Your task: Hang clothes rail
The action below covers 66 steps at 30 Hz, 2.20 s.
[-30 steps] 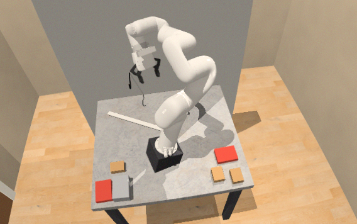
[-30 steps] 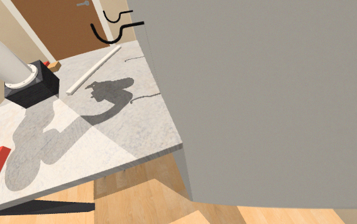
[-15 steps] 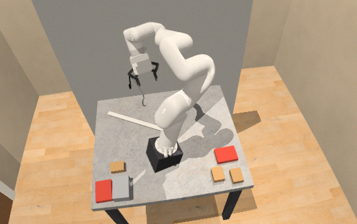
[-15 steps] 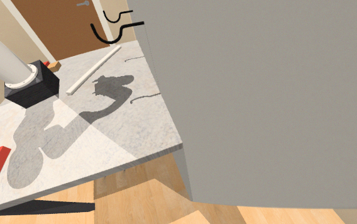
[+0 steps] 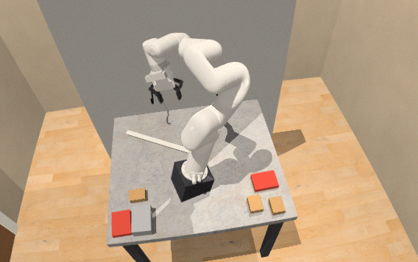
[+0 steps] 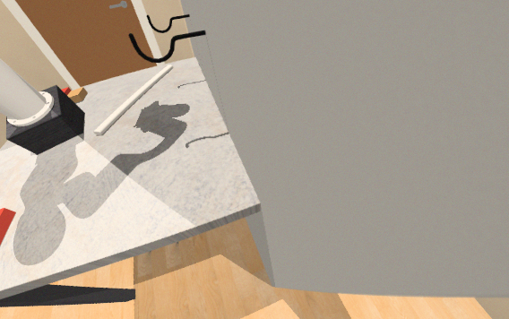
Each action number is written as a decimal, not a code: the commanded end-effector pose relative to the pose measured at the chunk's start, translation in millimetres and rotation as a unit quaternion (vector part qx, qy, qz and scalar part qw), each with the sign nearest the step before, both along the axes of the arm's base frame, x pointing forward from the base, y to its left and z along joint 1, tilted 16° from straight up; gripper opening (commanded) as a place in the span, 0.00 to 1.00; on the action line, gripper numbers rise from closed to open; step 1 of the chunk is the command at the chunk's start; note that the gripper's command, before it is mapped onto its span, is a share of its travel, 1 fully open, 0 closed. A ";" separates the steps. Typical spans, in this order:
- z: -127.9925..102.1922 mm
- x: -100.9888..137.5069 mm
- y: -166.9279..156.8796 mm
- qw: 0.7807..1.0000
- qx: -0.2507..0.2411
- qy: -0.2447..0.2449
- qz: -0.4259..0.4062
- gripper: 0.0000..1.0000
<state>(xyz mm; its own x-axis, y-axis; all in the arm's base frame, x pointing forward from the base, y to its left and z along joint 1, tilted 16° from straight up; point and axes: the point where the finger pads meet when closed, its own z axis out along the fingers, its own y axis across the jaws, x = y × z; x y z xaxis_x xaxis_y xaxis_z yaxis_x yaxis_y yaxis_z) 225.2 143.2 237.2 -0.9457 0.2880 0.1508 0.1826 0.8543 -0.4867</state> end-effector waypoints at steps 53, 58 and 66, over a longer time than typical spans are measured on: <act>-161.6 44.8 22.5 0.728 -0.031 -0.371 -0.575 1.00; -173.7 42.5 25.0 0.688 -0.025 -0.380 -0.617 1.00; -191.2 37.0 29.1 0.616 -0.016 -0.387 -0.686 1.00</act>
<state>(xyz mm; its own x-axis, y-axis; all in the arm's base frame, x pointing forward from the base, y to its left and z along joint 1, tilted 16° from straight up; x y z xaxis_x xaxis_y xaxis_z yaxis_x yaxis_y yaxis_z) 263.3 168.7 55.8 0.2930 0.9179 -0.2677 0.9549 -0.2667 0.1304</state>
